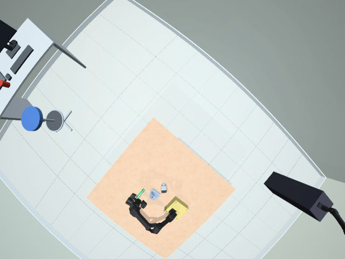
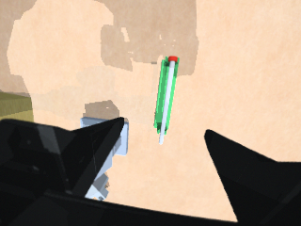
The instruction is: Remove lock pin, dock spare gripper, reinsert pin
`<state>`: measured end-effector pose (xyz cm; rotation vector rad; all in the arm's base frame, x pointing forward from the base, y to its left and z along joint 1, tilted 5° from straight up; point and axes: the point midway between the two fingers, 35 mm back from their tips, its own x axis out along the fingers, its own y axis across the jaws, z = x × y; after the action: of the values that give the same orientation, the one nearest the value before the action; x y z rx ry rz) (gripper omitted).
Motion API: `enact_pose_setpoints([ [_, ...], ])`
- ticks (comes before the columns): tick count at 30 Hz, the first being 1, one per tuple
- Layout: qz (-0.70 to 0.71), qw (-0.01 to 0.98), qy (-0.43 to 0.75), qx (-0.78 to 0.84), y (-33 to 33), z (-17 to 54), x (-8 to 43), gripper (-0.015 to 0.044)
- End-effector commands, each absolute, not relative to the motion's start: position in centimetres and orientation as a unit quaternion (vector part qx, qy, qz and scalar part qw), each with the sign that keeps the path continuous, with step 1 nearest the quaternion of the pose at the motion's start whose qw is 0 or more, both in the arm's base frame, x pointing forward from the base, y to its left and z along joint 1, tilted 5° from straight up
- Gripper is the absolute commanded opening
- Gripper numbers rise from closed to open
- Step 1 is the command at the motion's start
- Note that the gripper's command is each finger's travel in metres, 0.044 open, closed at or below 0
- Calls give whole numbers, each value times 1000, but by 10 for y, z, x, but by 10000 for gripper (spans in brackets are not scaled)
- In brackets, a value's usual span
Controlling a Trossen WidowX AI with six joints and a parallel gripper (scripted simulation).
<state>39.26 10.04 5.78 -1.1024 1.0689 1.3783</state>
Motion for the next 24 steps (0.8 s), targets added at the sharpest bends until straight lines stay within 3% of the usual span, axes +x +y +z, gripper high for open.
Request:
enact_pose_setpoints([
  [1, 571, 516, 440, -462, 100, 83, 396, 440],
  [9, 548, 537, 457, -451, 91, 99, 396, 440],
  [17, 263, 711, 592, -272, -1, 97, 368, 440],
  [24, 15, 789, 608, -89, -61, 89, 326, 440],
])
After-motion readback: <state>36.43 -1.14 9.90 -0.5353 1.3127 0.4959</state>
